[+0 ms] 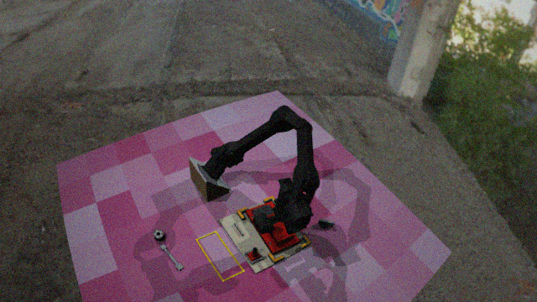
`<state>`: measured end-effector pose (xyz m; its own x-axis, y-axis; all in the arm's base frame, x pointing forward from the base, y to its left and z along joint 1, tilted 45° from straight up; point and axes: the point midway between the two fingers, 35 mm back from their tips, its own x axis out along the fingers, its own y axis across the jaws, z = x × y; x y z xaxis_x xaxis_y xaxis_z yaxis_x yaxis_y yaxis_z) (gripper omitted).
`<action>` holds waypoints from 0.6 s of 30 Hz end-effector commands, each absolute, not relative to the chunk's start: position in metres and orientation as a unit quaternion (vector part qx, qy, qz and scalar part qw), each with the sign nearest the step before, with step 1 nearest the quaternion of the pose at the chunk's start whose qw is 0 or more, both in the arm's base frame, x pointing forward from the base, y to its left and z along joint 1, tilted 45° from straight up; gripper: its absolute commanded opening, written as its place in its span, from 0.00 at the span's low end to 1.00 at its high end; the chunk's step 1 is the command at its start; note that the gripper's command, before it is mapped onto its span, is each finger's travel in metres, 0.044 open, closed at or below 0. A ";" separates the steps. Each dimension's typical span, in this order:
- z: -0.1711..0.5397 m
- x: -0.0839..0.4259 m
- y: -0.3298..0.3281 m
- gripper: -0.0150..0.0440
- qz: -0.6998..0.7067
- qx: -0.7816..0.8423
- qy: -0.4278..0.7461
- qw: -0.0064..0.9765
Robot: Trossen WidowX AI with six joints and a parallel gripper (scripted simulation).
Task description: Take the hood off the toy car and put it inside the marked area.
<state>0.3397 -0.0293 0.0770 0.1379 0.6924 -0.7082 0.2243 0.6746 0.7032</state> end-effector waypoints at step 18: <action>0.110 0.334 -0.063 0.25 0.176 0.359 0.632 0.664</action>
